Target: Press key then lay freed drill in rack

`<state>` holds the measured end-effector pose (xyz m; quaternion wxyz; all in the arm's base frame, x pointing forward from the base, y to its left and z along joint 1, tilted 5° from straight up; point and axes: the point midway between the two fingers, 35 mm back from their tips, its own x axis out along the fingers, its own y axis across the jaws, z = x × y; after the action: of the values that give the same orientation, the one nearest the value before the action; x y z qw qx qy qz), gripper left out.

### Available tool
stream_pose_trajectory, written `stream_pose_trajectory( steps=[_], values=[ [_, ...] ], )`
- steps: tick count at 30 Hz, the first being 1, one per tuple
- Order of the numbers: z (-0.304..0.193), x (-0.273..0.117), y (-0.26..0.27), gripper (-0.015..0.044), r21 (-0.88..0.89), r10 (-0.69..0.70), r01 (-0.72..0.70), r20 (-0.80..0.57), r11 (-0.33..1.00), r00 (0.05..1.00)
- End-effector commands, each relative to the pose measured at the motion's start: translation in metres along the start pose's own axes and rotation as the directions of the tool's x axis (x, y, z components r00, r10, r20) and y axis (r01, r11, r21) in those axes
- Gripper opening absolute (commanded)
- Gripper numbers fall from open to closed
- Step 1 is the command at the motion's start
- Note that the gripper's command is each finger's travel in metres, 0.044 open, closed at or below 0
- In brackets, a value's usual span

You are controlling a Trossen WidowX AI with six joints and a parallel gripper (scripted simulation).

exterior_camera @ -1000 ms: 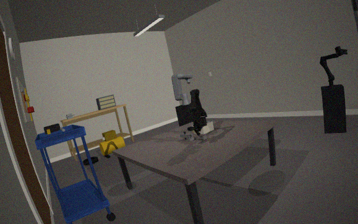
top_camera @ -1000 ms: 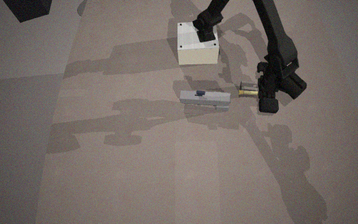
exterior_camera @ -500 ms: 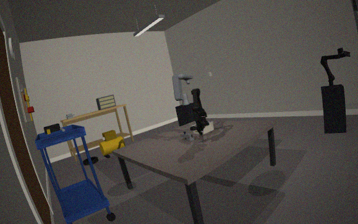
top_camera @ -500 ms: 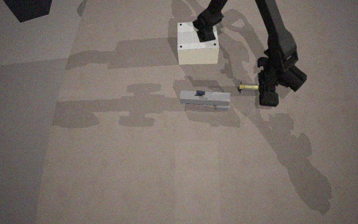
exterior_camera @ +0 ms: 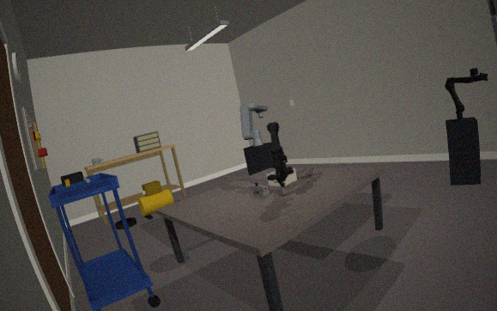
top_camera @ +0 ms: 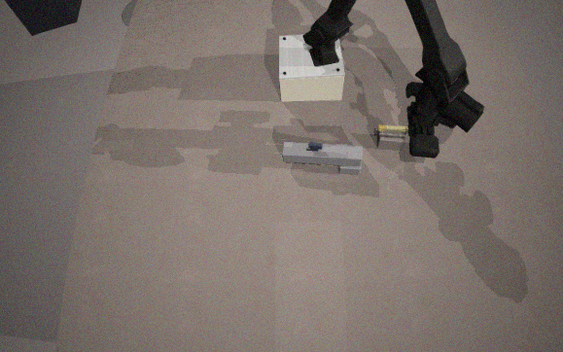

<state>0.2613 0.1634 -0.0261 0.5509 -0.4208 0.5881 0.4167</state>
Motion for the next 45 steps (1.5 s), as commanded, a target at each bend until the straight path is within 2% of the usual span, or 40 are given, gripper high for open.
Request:
stream_pose_trajectory(
  steps=[1,45],
  values=[
    [0.002,0.000,0.008,0.0000,0.002,0.003,-0.003,0.006,1.000,1.000],
    [0.005,0.051,0.015,0.0000,0.002,0.004,-0.004,0.005,1.000,1.000]
  ],
)
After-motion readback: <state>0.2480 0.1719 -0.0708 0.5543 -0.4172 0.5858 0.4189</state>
